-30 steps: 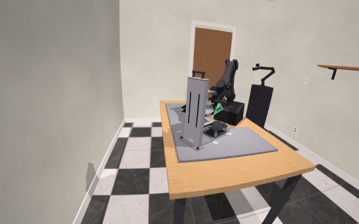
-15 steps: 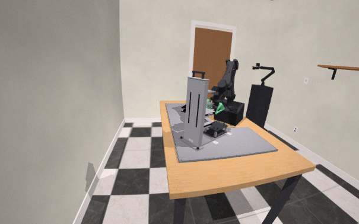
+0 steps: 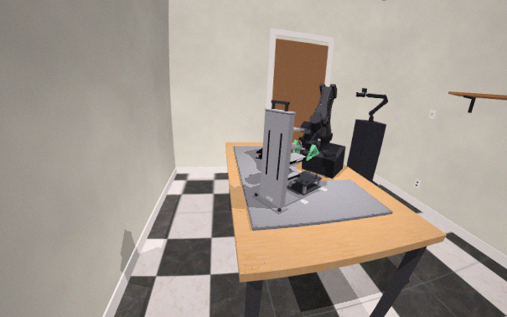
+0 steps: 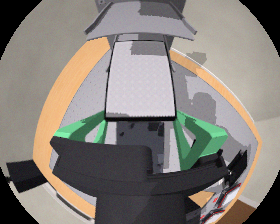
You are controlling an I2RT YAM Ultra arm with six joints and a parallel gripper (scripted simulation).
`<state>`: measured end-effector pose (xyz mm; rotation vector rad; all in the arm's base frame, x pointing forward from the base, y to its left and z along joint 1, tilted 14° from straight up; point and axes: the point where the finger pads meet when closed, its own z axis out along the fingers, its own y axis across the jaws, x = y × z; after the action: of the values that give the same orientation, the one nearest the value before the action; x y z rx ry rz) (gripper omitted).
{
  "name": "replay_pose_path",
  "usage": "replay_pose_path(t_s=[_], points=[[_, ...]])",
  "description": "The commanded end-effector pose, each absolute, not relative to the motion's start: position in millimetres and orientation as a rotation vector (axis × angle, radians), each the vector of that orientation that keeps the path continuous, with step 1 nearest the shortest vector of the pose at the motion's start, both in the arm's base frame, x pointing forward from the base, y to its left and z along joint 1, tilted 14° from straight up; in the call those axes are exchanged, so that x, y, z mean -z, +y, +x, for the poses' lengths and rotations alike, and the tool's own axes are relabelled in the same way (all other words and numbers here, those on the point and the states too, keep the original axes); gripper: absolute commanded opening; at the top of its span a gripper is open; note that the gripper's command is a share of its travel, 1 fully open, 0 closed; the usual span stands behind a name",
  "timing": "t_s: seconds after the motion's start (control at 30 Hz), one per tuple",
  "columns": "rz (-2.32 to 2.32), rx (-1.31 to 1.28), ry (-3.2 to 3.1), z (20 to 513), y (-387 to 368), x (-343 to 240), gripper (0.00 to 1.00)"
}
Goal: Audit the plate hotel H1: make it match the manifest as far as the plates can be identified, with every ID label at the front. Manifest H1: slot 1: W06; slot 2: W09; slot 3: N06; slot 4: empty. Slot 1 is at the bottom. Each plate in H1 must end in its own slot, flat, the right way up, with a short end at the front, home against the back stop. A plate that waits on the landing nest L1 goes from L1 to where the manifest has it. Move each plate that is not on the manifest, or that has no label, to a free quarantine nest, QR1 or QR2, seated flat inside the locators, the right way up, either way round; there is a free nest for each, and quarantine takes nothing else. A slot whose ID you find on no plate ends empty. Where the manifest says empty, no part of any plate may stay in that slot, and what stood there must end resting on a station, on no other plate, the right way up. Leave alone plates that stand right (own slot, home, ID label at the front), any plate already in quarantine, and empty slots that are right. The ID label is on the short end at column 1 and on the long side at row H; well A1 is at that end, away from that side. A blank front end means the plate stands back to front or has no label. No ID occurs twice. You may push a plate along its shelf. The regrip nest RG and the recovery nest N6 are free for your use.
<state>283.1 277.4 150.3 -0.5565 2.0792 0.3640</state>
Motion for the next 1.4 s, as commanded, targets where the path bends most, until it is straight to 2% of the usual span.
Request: replay_pose_path(t_s=[0.0,0.43,0.47,1.0,1.03,1.37], points=[[-0.548,-0.378,2.059,276,275,-156,0.86],[-0.551,-0.373,2.065,264,267,-151,0.86],[-0.535,-0.392,2.034,268,271,-165,0.86],[-0.552,-0.372,2.068,247,257,-145,0.86],[-0.535,-0.397,2.032,251,262,-161,0.86],[-0.552,-0.371,2.069,235,249,-141,0.86]])
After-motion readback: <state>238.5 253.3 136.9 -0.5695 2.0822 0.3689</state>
